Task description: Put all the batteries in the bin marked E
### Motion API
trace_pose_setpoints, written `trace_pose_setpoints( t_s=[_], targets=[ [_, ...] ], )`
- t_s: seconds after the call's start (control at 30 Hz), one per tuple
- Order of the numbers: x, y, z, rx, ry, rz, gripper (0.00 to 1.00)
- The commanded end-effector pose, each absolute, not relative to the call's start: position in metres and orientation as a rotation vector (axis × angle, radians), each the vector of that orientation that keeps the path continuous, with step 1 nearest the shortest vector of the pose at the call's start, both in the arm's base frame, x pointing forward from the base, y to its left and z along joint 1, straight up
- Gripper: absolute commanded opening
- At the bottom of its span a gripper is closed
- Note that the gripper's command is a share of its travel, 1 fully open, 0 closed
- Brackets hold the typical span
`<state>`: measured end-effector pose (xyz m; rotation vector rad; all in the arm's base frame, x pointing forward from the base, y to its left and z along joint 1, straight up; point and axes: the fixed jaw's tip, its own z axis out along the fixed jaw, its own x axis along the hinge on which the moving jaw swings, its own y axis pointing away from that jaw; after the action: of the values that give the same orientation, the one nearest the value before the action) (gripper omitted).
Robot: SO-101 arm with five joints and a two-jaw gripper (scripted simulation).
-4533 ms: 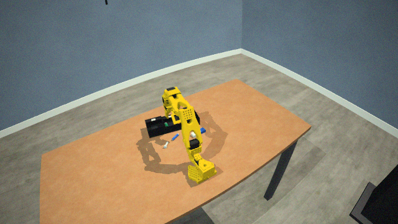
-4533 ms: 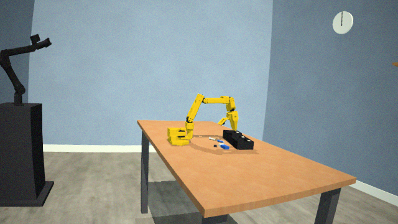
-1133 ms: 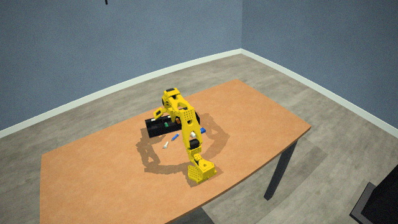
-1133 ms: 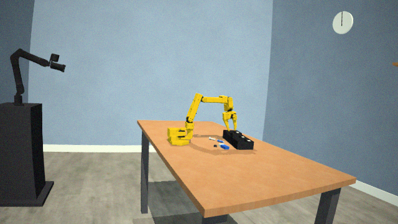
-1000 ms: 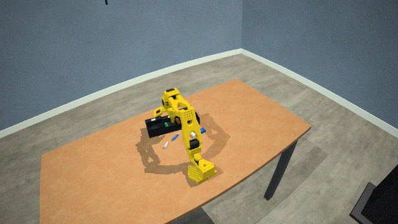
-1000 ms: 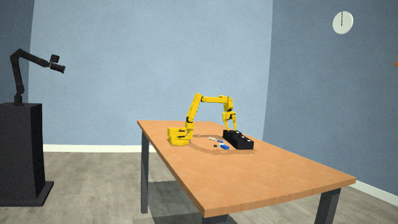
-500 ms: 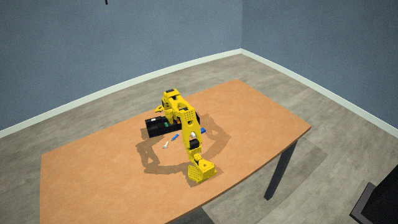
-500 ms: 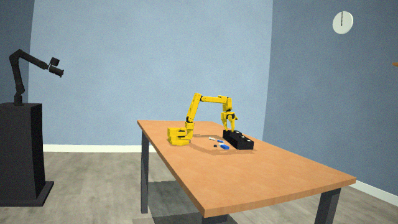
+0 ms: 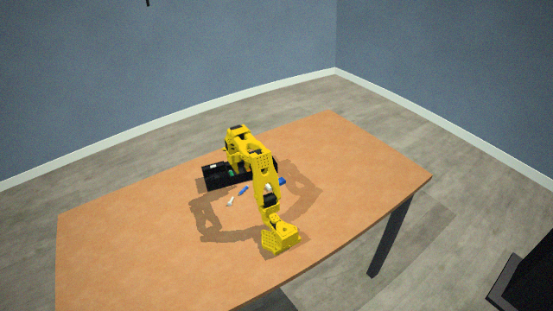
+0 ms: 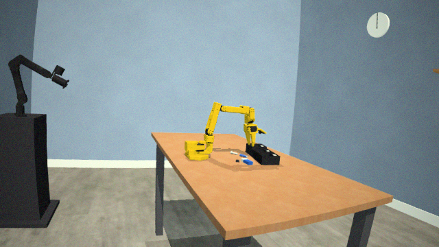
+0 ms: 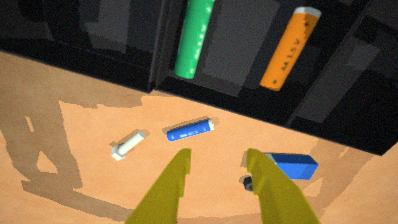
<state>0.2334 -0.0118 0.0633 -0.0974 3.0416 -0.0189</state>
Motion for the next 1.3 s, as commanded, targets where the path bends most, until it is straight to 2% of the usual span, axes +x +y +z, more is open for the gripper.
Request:
trace_pose_setpoints(
  t_s=[0.0, 0.63, 1.27],
  targets=[
    [0.2345, -0.0096, 0.0755, 0.138, 2.99, -0.006, 0.18],
    [0.2301, -0.0082, 0.0732, 0.948, 2.878, 0.044, 0.18],
    [0.227, -0.0083, 0.0718, 1.4, 2.715, 0.059, 0.19]
  ],
)
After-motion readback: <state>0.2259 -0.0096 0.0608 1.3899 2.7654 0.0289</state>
